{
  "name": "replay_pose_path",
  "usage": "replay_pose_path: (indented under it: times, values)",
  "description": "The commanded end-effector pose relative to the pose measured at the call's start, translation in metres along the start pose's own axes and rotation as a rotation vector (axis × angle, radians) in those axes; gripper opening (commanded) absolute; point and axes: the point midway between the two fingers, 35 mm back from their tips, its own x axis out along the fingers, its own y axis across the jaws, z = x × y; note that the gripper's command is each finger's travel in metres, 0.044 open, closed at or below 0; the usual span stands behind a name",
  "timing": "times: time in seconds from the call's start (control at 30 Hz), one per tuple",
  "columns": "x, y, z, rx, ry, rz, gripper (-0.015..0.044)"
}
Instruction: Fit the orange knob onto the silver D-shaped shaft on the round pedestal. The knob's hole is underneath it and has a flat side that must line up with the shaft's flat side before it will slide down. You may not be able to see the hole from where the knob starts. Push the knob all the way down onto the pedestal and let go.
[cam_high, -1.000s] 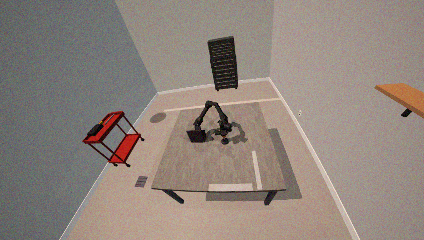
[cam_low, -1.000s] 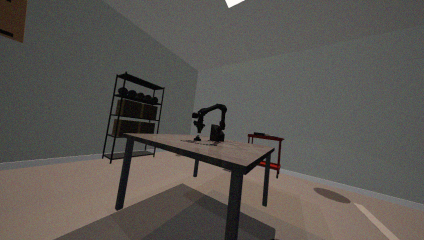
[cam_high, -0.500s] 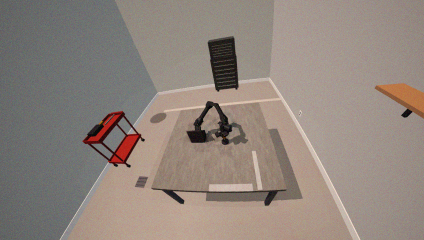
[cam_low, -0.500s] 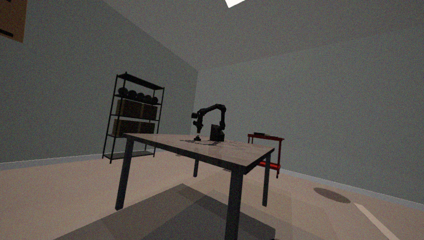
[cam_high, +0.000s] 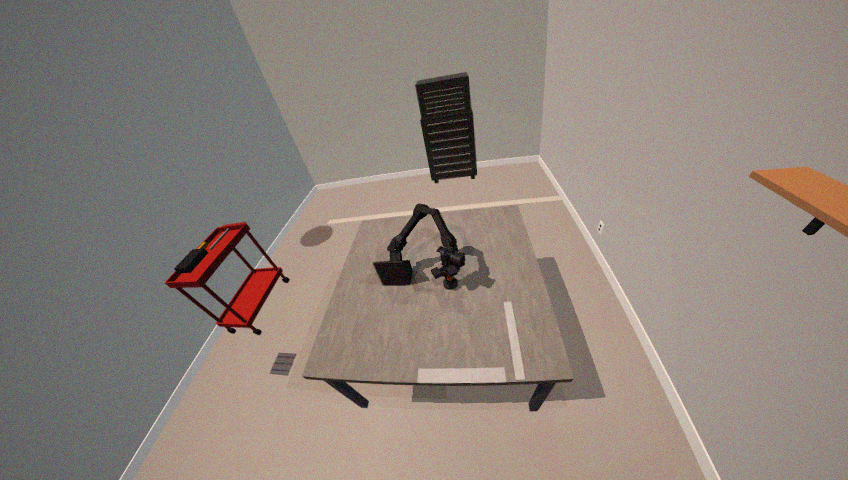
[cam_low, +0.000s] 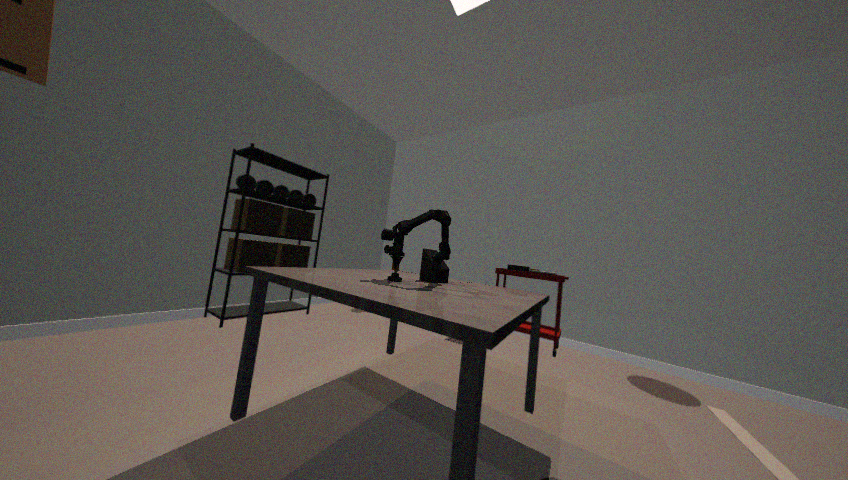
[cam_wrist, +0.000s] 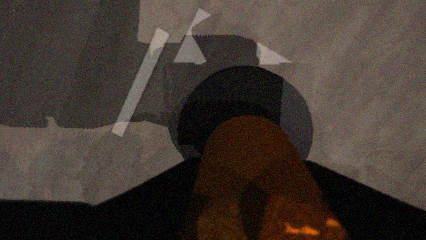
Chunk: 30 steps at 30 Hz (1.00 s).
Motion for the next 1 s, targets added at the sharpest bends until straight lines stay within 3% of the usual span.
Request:
replay_pose_path:
  times: [0.0,0.97]
  values:
    - [0.001,0.0,0.0,0.005,0.001,0.006,0.0]
    - [0.002,-0.002,-0.008,0.0,0.001,0.006,0.0]
